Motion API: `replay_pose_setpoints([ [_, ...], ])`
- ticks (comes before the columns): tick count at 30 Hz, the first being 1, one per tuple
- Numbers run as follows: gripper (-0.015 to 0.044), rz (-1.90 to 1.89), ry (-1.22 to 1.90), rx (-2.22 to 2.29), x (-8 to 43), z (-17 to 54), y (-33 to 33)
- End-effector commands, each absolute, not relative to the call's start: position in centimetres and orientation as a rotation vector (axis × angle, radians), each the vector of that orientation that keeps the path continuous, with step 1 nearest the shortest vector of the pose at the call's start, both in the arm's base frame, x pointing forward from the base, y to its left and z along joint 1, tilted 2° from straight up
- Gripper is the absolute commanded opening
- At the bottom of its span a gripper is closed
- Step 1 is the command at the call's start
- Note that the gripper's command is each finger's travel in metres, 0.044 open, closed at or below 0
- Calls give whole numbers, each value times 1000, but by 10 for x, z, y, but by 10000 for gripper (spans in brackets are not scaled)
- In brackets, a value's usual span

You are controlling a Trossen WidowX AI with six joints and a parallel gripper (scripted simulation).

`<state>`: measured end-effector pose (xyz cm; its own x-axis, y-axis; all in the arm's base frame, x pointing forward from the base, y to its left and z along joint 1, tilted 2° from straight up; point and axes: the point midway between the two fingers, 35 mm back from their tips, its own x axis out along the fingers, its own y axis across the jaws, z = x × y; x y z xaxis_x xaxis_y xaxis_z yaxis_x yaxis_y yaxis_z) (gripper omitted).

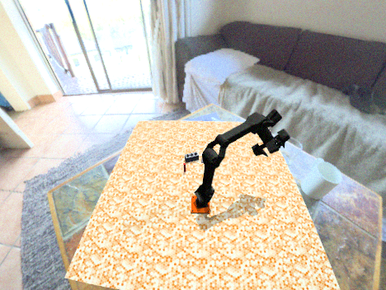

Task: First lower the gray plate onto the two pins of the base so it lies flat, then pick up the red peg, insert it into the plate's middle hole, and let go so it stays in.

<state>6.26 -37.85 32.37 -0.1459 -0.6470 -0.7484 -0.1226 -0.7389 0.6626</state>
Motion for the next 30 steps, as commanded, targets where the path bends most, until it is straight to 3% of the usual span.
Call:
replay_pose_setpoints([
  [1, 440, -1898, -583, 1788, 119, 302, -365],
  [15, 440, -1516, 450, 1618, 302, 240, -205],
  [22, 440, -1286, 887, 1393, 343, 211, -92],
  [30, 440, -1064, 1225, 1128, 346, 188, 11],
])
